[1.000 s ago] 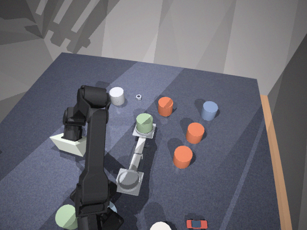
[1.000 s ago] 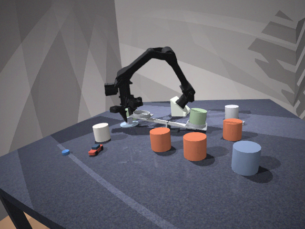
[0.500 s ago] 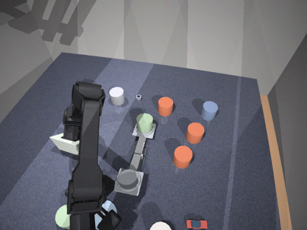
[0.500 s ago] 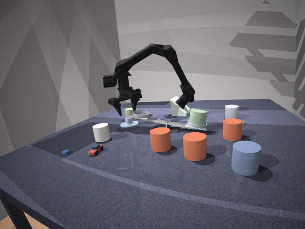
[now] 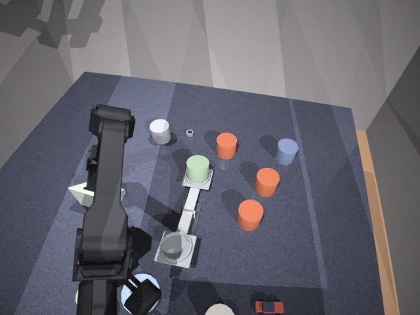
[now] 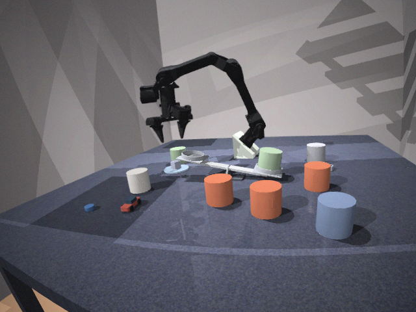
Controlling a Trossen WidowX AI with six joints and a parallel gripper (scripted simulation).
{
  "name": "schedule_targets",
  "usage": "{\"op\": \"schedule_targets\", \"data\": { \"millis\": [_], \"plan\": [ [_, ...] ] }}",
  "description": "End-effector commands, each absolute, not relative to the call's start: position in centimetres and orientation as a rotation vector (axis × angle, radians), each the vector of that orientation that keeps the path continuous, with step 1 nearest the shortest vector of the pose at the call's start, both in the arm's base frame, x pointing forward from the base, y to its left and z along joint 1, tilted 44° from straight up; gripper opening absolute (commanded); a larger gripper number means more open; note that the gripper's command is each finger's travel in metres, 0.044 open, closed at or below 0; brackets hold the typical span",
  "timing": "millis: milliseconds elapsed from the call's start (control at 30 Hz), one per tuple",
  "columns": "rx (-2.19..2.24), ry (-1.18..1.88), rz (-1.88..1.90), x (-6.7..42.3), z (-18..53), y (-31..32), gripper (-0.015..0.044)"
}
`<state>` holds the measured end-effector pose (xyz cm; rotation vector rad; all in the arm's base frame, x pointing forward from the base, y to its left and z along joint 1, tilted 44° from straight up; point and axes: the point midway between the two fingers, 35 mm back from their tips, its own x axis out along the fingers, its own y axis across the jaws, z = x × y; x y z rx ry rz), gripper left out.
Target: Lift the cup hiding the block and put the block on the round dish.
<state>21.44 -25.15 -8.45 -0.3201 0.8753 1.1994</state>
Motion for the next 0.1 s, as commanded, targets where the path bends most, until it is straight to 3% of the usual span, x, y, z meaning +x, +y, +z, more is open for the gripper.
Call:
{"op": "schedule_targets", "data": {
  "millis": [0,67],
  "plan": [
    [-0.323,0.875,1.208,21.37,-8.32,-25.20,0.0440],
    [-0.323,0.875,1.208,21.37,-8.32,-25.20,0.0440]
  ]
}}
